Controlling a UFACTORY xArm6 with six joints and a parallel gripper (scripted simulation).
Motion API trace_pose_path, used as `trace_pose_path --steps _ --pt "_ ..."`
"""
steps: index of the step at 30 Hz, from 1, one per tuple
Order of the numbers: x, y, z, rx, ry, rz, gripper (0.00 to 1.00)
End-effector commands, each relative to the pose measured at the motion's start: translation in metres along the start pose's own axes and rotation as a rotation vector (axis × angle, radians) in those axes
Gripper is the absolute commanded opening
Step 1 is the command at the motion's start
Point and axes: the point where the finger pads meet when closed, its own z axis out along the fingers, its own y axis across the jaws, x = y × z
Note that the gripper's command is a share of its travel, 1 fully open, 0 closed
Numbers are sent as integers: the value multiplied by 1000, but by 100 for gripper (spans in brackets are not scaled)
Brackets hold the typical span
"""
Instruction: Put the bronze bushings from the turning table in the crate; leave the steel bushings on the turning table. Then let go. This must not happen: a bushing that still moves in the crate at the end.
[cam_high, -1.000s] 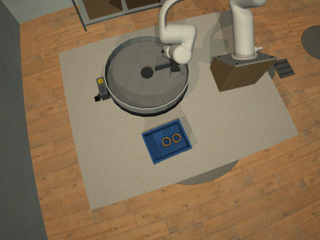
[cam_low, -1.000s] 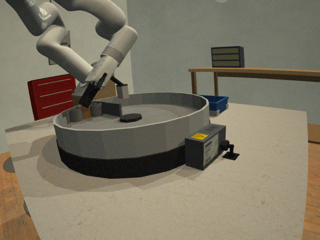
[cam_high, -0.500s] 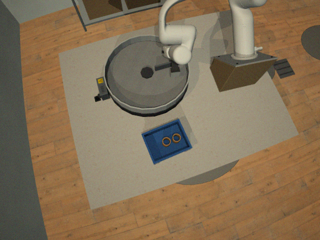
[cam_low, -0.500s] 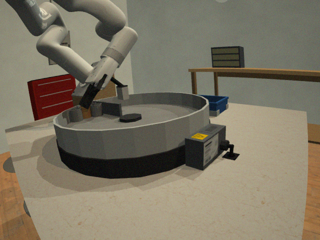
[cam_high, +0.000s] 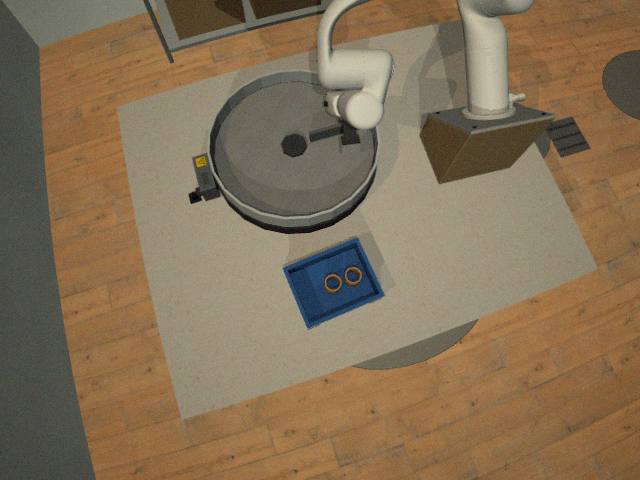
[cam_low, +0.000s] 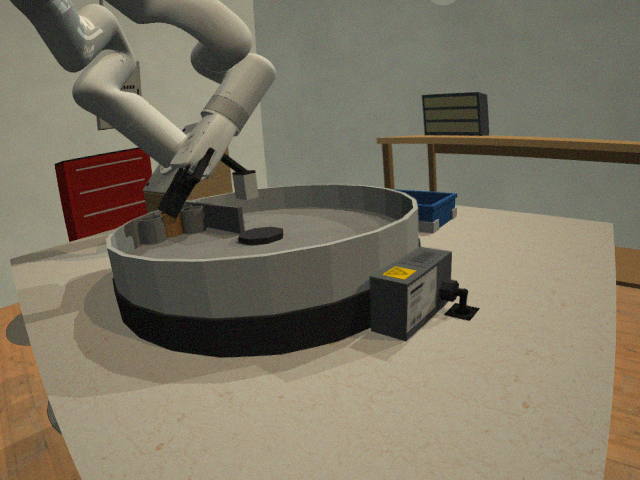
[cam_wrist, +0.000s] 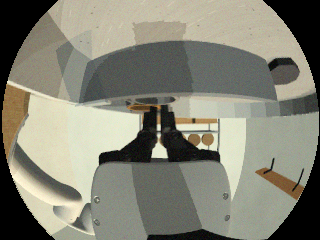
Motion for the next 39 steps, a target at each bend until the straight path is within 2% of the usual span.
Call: trace_pose_path --steps 1,32,39 --pt "0 0 -1 -1 1 1 0" --pt "-2 0 -3 -1 1 1 0" --pt "-17 0 -21 -1 1 1 0"
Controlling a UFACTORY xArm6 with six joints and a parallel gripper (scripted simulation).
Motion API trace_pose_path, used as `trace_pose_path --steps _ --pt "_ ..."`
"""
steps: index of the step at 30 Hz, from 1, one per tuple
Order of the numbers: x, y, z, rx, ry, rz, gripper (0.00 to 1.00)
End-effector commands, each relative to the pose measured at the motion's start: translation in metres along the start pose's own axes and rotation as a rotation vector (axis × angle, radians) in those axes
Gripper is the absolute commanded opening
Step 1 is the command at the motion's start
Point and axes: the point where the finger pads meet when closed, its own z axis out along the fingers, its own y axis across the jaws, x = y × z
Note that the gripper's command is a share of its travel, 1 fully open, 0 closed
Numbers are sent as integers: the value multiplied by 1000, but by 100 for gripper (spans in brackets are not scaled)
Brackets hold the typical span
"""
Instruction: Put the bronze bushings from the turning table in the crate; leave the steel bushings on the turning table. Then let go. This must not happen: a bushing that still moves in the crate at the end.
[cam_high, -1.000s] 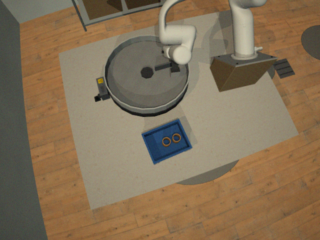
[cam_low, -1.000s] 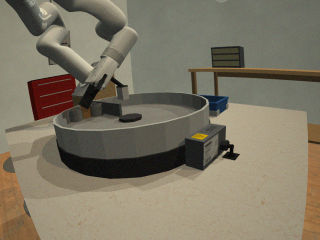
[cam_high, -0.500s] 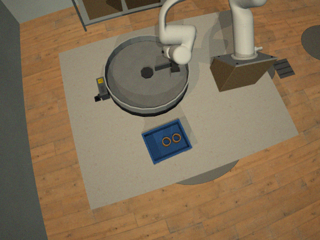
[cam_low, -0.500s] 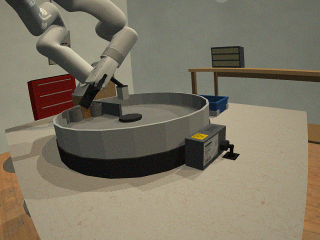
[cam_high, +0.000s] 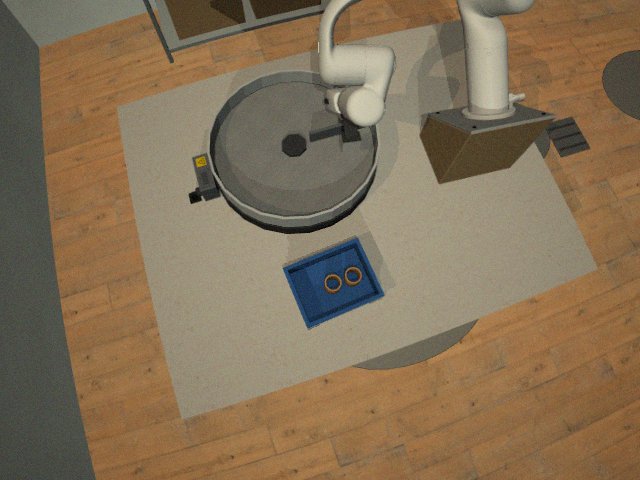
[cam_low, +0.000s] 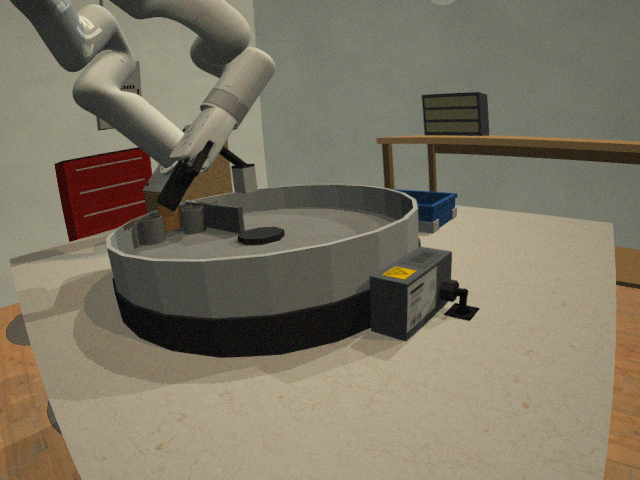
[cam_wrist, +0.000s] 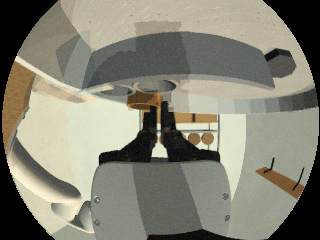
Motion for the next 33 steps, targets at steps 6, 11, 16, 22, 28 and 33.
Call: trace_pose_path --steps 6,11,16,22,28,33 --pt "-28 1 -34 -2 2 3 0" --pt "-35 1 -42 -2 2 3 0" --pt "-40 1 -47 -2 2 3 0" --pt "-40 1 -48 -2 2 3 0" --pt "-40 1 -48 -2 2 3 0" --pt "-39 2 -48 -4 2 1 0"
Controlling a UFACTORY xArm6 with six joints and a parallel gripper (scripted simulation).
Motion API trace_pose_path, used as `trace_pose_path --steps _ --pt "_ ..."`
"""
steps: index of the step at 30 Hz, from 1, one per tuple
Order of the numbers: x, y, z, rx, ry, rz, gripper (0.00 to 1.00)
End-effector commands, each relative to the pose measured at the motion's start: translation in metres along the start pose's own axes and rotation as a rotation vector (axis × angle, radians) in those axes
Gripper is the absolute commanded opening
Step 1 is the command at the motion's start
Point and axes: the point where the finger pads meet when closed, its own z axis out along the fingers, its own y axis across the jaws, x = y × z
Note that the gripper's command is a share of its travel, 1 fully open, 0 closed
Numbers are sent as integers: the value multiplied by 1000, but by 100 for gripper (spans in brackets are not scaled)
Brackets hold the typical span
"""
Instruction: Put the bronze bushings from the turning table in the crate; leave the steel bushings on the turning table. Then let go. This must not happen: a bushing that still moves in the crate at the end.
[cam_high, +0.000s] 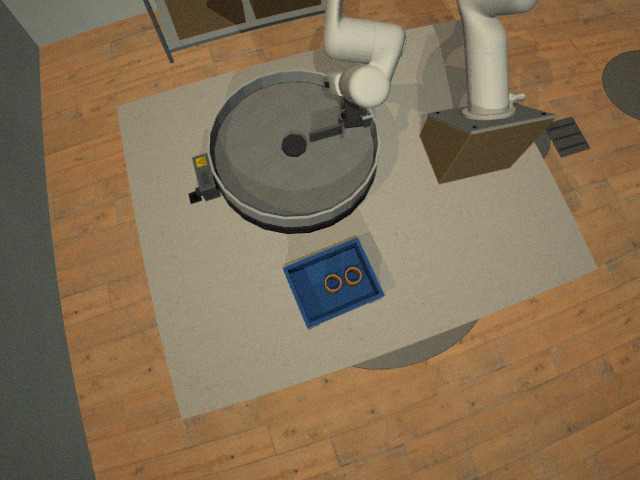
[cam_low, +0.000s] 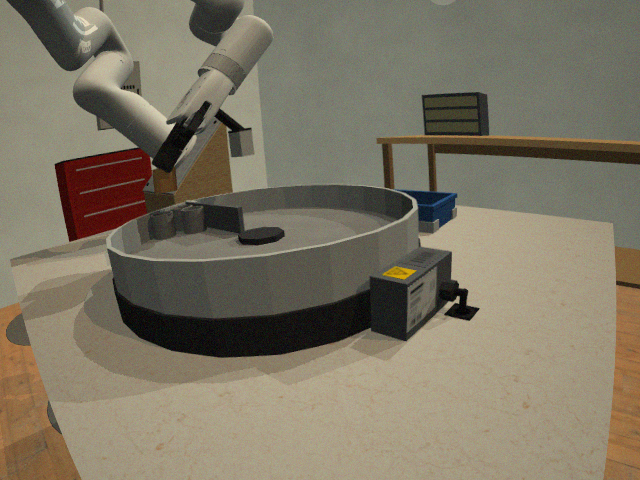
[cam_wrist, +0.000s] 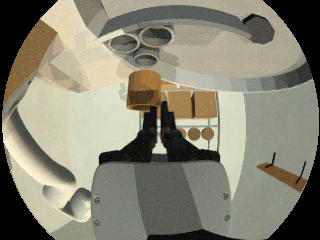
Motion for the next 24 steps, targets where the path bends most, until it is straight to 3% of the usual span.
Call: trace_pose_path --steps 1,11,24 --pt "1 2 -2 -4 2 -1 0" --pt "21 10 -20 -48 2 -54 0" --pt "98 39 -84 -211 2 -247 0"
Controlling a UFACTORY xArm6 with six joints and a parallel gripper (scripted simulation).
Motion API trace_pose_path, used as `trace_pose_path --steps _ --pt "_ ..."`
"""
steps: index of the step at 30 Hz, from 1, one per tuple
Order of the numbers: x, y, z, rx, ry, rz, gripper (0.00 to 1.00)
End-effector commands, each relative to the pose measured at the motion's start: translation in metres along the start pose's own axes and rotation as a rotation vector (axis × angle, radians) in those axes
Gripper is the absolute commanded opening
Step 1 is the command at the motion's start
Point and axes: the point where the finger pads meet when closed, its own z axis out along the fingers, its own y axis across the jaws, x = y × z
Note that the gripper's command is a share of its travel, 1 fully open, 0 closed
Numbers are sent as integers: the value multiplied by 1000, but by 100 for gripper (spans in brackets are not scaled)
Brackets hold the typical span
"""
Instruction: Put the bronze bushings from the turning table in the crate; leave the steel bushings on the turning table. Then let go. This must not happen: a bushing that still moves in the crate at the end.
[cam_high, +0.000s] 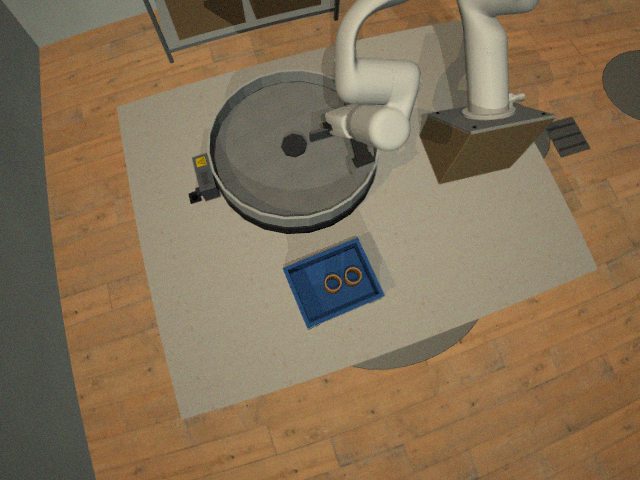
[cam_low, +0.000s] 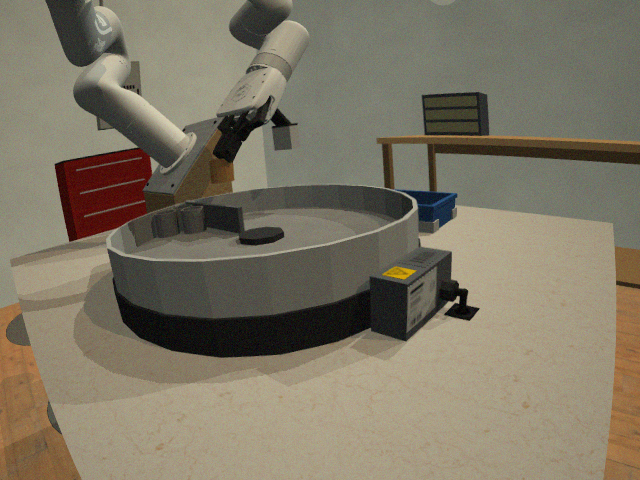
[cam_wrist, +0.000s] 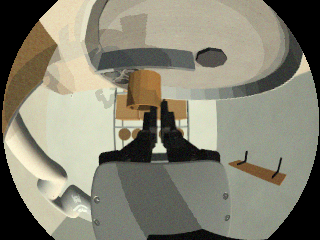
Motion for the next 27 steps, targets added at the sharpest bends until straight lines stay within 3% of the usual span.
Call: trace_pose_path --steps 1,4,6,27 --pt "28 24 -24 -60 -2 -74 0" --pt "33 28 -28 -72 -2 -89 0" --pt "52 43 -44 -117 -2 -142 0" --pt "155 121 -130 -357 -2 -429 0"
